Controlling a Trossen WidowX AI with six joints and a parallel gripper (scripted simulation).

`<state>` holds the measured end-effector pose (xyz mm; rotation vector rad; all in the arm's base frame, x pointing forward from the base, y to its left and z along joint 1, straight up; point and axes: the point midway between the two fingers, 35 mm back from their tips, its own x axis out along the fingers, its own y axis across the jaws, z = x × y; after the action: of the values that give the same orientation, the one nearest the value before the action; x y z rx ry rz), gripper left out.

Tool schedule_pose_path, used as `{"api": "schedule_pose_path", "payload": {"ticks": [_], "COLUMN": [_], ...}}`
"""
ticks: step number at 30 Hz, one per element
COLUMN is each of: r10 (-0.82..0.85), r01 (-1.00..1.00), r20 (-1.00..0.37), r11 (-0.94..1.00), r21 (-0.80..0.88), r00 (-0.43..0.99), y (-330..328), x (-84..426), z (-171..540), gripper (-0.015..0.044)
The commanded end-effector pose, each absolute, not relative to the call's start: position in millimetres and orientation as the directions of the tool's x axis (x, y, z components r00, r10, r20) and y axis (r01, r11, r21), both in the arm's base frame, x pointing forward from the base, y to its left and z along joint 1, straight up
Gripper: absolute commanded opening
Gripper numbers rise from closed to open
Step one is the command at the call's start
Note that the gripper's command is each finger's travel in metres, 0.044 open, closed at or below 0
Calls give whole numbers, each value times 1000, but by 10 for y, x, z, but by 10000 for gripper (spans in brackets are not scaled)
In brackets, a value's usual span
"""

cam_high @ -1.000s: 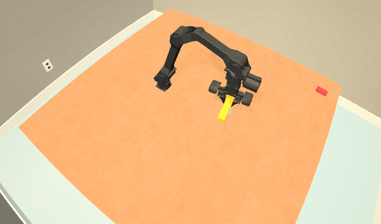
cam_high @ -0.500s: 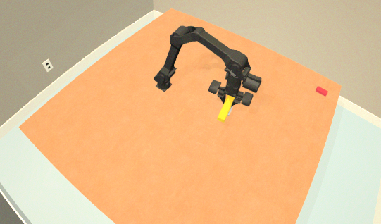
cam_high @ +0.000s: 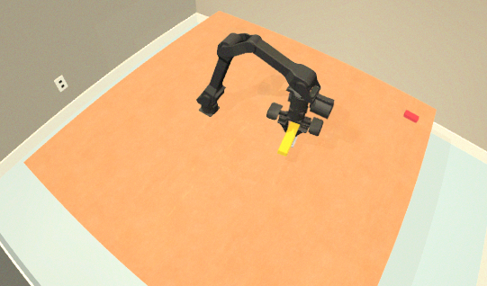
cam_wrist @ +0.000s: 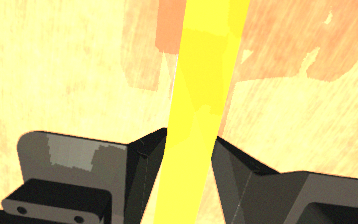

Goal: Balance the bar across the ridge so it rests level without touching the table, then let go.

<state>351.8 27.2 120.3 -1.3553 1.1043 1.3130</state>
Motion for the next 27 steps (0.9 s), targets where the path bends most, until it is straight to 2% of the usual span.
{"api": "schedule_pose_path", "payload": {"ticks": [1,27], "r10": [2,2], "r01": [-984,-984], "r20": [-1000,-1000], "r11": [-178,-178], "r21": [-28,-28], "r00": [28,28], "y": [280,281], "x": [3520,3521], "z": [1196,1173], "gripper": [0,0]}}
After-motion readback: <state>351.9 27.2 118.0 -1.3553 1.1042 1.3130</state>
